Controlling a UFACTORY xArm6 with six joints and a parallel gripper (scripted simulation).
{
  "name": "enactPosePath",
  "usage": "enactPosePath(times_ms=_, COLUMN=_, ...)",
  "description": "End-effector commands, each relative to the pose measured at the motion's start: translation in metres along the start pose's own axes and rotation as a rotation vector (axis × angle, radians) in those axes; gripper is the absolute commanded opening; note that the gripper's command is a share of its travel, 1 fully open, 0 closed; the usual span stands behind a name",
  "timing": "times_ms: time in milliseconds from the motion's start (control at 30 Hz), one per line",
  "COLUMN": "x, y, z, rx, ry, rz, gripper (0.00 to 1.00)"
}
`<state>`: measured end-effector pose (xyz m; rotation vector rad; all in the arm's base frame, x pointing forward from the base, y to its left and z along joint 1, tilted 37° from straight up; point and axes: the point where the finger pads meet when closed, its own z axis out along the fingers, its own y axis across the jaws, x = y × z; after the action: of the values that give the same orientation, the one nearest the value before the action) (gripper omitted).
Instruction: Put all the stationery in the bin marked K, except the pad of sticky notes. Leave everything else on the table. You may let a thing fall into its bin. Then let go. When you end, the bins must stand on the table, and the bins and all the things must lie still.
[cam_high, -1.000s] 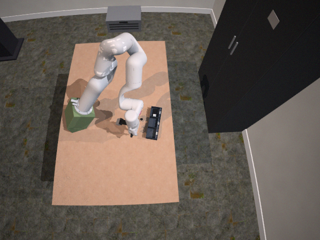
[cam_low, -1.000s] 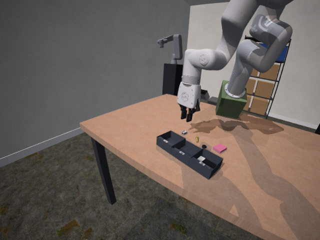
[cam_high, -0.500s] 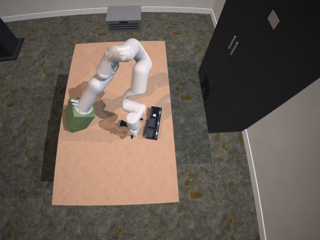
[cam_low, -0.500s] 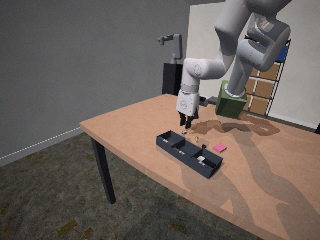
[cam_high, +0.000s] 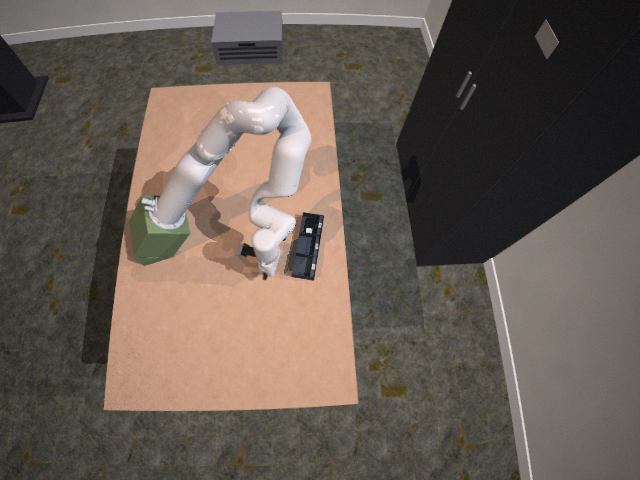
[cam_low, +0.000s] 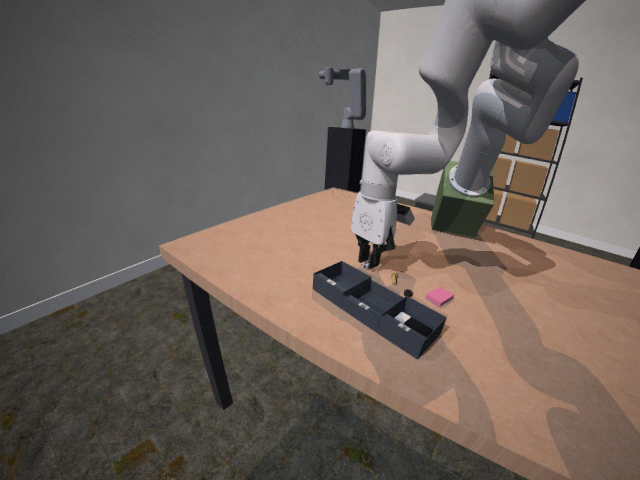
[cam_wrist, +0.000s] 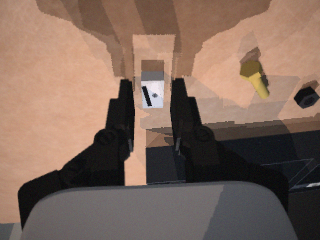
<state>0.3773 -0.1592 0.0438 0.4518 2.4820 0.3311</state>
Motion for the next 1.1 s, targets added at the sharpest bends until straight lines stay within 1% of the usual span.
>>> enactPosePath(times_ms=0, x=-0.0002, y=-0.0001, z=0.0055, rx=0.001, ry=-0.002, rz=0.000, gripper=0.29)
enactPosePath(times_ms=500, x=0.0001, y=0.0001, z=0.0068, rx=0.001, ry=-0.002, rz=0.000, gripper=0.29)
enactPosePath(times_ms=533, x=0.0001, y=0.0001, z=0.0068, rx=0.001, ry=-0.002, rz=0.000, gripper=0.00)
enactPosePath(times_ms=1067, x=0.0001, y=0.0001, z=0.0068, rx=0.001, ry=-0.002, rz=0.000, gripper=0.00)
